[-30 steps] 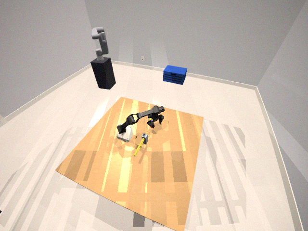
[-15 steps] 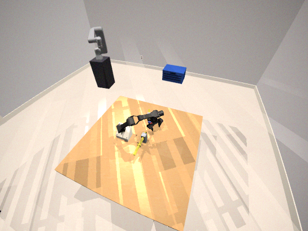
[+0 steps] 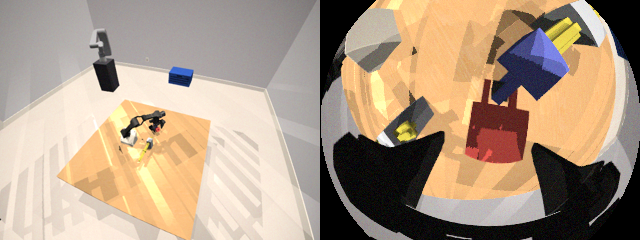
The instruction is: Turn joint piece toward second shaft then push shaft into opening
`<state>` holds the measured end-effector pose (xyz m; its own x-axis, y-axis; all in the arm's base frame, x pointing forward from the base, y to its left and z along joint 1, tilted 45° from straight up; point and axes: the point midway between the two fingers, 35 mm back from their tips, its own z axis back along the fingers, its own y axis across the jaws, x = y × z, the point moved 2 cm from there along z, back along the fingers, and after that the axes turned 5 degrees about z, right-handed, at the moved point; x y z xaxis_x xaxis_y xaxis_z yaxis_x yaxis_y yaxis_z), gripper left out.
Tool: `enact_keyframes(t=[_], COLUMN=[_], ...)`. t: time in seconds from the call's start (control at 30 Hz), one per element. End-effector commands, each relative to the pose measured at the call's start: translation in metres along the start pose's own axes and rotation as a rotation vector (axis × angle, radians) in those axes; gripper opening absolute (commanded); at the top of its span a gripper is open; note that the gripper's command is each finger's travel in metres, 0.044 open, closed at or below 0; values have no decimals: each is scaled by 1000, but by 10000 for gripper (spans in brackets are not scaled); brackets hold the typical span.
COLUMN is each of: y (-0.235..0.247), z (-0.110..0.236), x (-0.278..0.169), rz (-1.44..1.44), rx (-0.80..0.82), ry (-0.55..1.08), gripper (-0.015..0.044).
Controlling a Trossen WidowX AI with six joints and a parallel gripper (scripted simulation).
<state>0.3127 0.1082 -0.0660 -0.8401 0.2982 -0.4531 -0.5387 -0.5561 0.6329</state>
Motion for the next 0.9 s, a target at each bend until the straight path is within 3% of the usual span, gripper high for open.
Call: enact_keyframes(t=[0.0, 0.63, 0.87], y=[0, -1, -1], z=[0, -29, -29], x=[4, 4, 4], rz=[-14, -15, -15], rx=[-3, -2, -2], ry=[-4, -3, -3], gripper=[440, 440, 256])
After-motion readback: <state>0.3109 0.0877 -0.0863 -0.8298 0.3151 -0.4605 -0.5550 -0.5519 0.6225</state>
